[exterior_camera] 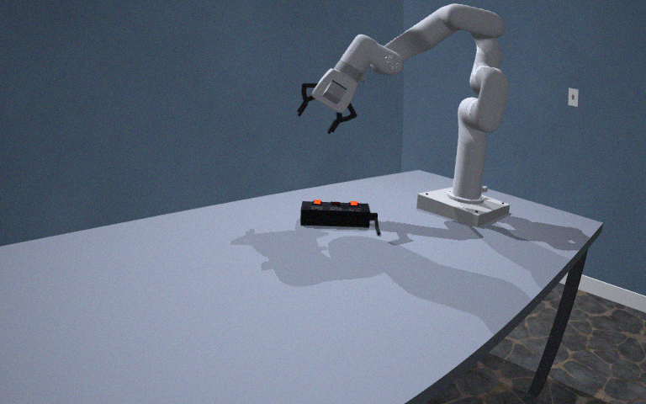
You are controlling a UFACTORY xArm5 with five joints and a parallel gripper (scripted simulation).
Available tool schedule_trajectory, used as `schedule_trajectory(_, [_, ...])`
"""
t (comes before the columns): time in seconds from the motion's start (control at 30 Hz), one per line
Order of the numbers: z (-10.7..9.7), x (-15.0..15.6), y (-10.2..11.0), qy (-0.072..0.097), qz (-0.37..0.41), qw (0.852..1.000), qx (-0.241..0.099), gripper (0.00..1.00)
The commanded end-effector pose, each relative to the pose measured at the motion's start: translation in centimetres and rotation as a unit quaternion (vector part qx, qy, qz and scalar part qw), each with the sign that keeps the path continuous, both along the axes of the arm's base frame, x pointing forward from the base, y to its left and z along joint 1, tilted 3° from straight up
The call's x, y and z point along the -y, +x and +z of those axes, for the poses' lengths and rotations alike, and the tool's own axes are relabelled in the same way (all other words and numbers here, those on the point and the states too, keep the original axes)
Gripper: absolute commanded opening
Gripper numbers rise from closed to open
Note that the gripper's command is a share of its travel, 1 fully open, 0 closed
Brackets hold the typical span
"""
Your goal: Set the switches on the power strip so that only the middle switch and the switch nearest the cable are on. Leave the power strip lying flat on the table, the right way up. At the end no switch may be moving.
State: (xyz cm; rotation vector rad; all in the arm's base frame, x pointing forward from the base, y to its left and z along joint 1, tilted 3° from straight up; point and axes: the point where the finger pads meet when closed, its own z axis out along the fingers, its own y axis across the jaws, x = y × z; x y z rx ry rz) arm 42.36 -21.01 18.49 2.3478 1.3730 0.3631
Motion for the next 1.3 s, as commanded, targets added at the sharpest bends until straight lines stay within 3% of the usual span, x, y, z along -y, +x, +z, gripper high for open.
schedule_trajectory(0.0, [0.2,0.0,0.1,-0.001,0.0,1.0,0.002,1.0])
schedule_trajectory(0.63, [0.1,-0.2,0.1,0.002,-0.005,1.0,0.004,1.0])
schedule_trajectory(0.73, [-0.5,-1.8,0.1,0.02,-0.03,0.999,0.017,1.0])
schedule_trajectory(0.8, [-1.1,-3.7,0.0,0.042,-0.061,0.997,0.032,1.0])
schedule_trajectory(0.83, [-1.1,-3.7,0.0,0.042,-0.061,0.997,0.032,1.0])
schedule_trajectory(0.87, [-1.5,-4.8,-0.1,0.056,-0.079,0.994,0.04,1.0])
schedule_trajectory(0.9, [-1.5,-4.8,-0.1,0.056,-0.079,0.994,0.04,1.0])
schedule_trajectory(0.93, [-1.9,-6.1,-0.3,0.072,-0.1,0.991,0.049,1.0])
schedule_trajectory(1.0, [-1.9,-6.1,-0.3,0.072,-0.1,0.991,0.049,1.0])
schedule_trajectory(1.03, [-2.4,-7.4,-0.5,0.089,-0.121,0.987,0.059,1.0])
schedule_trajectory(1.1, [-2.4,-7.4,-0.5,0.089,-0.121,0.987,0.059,1.0])
schedule_trajectory(1.13, [-2.8,-8.7,-0.7,0.107,-0.143,0.982,0.068,1.0])
schedule_trajectory(1.17, [-2.8,-8.7,-0.7,0.107,-0.143,0.982,0.068,1.0])
schedule_trajectory(1.2, [-3.3,-10.0,-1.1,0.125,-0.164,0.975,0.076,1.0])
schedule_trajectory(1.27, [-3.3,-10.0,-1.1,0.125,-0.164,0.975,0.076,1.0])
